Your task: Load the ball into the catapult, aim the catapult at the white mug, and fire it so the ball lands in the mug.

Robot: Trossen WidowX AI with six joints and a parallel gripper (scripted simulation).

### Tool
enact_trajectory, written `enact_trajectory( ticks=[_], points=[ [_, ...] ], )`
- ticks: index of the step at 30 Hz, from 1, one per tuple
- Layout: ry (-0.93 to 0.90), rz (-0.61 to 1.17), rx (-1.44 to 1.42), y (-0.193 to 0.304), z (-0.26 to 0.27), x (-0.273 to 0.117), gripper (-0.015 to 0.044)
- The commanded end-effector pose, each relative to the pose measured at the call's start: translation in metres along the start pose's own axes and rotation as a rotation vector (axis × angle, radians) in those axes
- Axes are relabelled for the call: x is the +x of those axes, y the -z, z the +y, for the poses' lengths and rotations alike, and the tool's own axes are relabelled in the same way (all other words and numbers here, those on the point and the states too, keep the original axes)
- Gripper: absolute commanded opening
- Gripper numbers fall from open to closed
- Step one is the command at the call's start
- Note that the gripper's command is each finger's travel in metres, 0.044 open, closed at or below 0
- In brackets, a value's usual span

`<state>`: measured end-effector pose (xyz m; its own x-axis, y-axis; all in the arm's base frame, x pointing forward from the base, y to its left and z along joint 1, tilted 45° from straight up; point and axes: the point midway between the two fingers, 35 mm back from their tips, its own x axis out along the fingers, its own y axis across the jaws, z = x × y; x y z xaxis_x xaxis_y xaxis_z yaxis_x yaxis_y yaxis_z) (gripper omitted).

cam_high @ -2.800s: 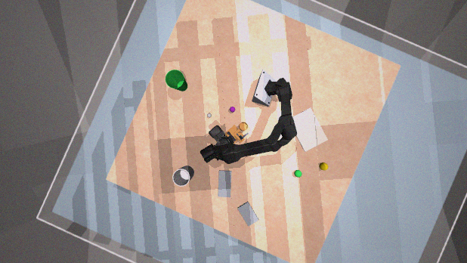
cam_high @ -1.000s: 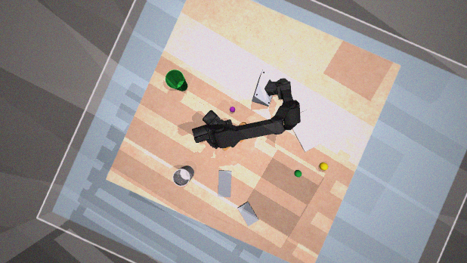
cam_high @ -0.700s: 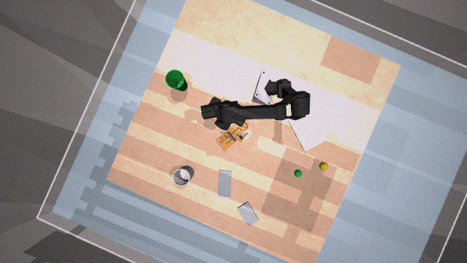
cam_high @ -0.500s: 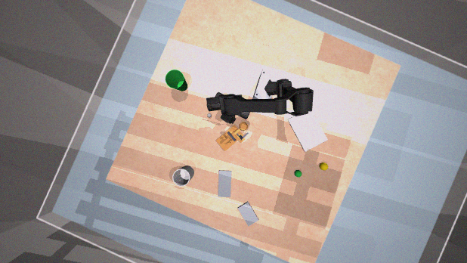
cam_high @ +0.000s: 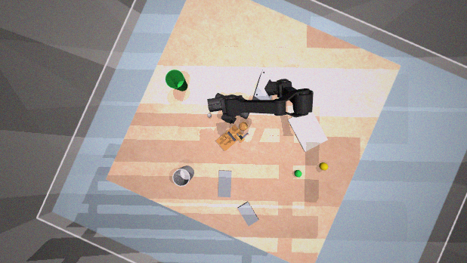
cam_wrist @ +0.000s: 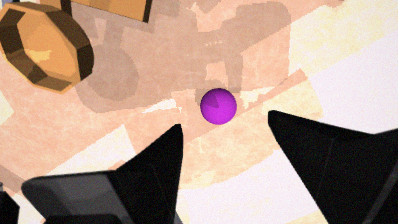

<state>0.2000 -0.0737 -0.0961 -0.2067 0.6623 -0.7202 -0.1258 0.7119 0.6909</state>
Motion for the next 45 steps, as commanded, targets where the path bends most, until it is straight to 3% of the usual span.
enact_trajectory(
  ticks=[1,22,28,33,37,45],
  points=[
    [-0.007,-0.002,0.005,0.000,0.000,0.007,0.0300],
    [-0.008,-0.002,0.005,0.000,0.001,0.039,0.0300],
    [-0.008,-0.002,0.005,0.000,0.001,0.039,0.0142],
    [-0.008,-0.002,0.005,0.000,0.001,0.039,0.0109],
    [-0.007,-0.002,0.005,-0.002,0.000,0.030,0.0004],
    [-0.004,-0.002,0.006,-0.006,-0.004,-0.020,0.0000]
  ],
)
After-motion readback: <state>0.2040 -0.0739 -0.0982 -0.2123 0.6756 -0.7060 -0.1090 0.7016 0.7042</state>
